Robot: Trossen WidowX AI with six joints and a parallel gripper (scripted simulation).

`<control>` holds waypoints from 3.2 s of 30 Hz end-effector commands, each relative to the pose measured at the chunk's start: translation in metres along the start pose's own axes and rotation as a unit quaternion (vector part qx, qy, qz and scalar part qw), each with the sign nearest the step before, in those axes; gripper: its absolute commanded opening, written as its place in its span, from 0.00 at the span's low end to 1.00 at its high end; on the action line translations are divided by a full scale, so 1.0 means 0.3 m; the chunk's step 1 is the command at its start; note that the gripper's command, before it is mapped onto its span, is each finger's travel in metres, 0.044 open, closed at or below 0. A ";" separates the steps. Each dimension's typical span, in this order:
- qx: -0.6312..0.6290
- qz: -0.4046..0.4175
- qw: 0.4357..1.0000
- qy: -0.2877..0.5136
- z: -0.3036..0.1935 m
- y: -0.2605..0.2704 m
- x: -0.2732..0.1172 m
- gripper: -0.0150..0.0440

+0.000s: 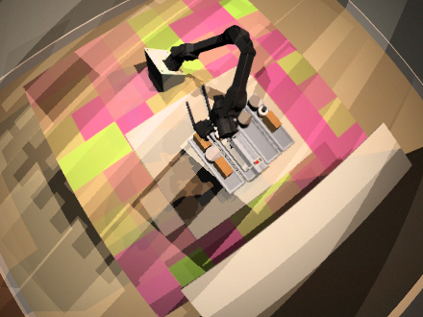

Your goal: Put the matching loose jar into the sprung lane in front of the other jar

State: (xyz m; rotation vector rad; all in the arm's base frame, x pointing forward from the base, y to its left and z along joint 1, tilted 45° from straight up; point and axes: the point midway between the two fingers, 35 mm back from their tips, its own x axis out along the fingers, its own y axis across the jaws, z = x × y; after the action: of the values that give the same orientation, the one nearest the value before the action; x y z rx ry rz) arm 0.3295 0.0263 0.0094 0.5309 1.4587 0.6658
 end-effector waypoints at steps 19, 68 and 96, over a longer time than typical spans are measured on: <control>-0.006 0.001 1.000 -0.011 0.033 0.005 -0.006 0.25; -0.006 0.002 1.000 -0.011 0.030 0.006 0.046 0.25; -0.006 0.002 1.000 -0.011 0.025 0.012 0.074 0.25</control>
State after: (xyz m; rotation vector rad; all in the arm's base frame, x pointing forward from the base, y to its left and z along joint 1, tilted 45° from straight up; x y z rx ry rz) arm 0.3333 0.0419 -0.0047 0.5259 1.4502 0.6603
